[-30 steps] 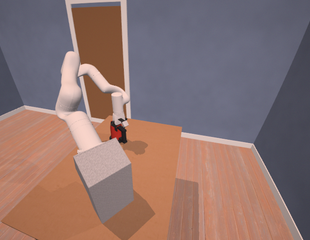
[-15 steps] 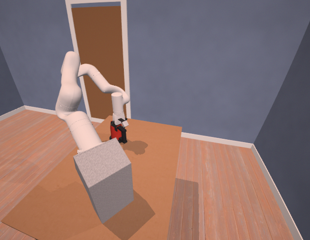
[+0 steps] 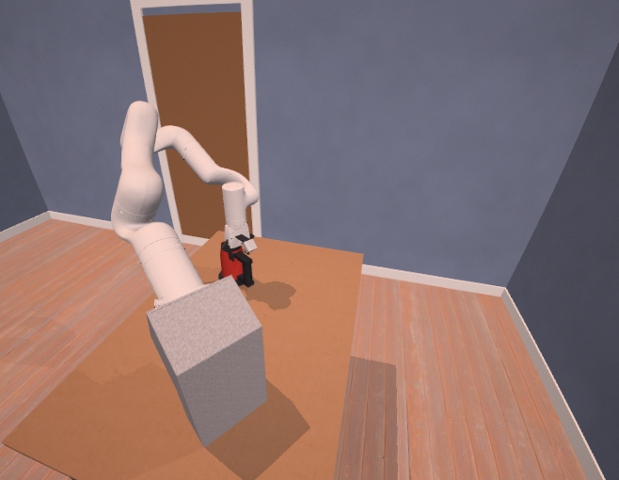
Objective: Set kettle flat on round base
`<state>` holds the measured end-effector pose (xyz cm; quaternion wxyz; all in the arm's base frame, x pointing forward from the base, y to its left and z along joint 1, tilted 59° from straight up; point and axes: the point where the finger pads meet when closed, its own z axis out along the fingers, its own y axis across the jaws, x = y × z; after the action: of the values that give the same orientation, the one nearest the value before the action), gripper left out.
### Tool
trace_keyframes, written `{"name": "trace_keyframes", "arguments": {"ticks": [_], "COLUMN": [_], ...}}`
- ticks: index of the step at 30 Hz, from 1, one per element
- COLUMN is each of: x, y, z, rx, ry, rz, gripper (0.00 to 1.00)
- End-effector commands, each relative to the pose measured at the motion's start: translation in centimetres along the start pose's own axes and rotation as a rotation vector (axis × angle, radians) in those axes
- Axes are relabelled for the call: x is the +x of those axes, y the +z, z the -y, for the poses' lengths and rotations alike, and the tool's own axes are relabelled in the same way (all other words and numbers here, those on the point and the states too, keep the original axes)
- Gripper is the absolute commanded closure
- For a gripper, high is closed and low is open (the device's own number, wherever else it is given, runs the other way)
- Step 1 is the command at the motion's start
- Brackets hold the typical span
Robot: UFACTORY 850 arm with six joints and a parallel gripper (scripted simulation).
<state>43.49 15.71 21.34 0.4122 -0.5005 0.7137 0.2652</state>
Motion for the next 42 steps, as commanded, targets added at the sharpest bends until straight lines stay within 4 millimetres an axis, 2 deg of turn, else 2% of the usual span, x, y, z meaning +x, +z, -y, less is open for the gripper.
{"name": "trace_keyframes", "arguments": {"ticks": [1,5,16,18,21,24,42], "x": [0.0,0.0,0.0,0.0,0.0,0.0,0.0], "y": [-0.8,-3.5,-12.7,-12.7,-14.2,-15.0,-15.1], "z": [0.0,0.0,0.0,0.0,0.0,0.0,0.0], "rx": [0.001,0.001,0.001,0.001,0.001,0.001,0.001], "ry": [0.000,0.000,0.000,0.000,0.000,0.000,0.000], "rz": [0.000,0.000,0.000,0.000,0.000,0.000,0.000], "gripper": [0.19,0.19,0.19,0.19,0.19,0.19,0.19]}}
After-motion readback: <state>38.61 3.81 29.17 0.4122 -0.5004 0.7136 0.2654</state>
